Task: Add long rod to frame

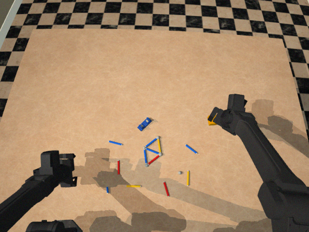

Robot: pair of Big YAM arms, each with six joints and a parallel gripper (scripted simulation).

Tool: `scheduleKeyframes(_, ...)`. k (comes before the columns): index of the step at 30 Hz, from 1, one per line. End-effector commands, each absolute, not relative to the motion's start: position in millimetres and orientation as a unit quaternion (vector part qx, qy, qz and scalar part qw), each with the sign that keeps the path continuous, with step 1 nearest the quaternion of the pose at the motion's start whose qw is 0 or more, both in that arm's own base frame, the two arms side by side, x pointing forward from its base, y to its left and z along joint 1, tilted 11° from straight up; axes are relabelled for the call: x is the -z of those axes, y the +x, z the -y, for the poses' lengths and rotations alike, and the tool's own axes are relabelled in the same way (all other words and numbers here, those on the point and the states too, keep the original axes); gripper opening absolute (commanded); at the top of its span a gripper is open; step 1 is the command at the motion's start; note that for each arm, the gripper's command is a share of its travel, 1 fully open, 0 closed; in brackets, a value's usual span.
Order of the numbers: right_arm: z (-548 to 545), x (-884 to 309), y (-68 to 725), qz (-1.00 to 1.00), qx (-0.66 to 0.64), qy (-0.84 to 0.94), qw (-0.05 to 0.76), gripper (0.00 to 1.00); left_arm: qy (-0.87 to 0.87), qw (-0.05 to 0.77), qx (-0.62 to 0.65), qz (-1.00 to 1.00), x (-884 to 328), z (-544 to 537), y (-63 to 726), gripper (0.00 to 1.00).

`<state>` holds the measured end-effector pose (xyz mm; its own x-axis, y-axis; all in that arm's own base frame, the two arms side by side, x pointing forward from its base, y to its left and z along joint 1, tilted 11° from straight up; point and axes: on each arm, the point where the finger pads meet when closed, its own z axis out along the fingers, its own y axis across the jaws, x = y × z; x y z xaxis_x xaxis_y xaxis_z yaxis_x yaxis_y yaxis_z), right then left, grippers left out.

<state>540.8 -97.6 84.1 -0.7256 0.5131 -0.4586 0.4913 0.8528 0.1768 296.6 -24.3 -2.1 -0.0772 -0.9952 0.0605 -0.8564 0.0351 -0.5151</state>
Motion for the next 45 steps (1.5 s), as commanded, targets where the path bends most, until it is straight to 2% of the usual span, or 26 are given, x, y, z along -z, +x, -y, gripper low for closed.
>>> scheduleKeyframes(1,41,-92,544,-0.942,-0.018,0.164,0.294,1.0,-0.594,0.16,0.179,-0.768,13,55,284,1.0)
scheduleKeyframes(11,-116,-69,500,-0.935,-0.023,-0.069,0.348,1.0,-0.378,0.226,0.064,-0.896,28,103,230,1.0)
scheduleKeyframes(13,-116,-69,500,-0.935,-0.023,-0.069,0.348,1.0,-0.378,0.226,0.064,-0.896,28,103,230,1.0)
scheduleKeyframes(25,-227,-60,431,-0.885,-0.039,-0.241,0.395,1.0,-0.092,0.351,-0.015,-0.932,9,148,189,1.0)
scheduleKeyframes(35,-226,-54,430,-0.889,-0.041,-0.235,0.391,1.0,-0.018,0.394,-0.027,-0.919,0,158,177,1.0)
scheduleKeyframes(45,-223,-56,421,-0.886,-0.039,-0.244,0.391,1.0,-0.029,0.398,-0.024,-0.917,-1,158,179,1.0)
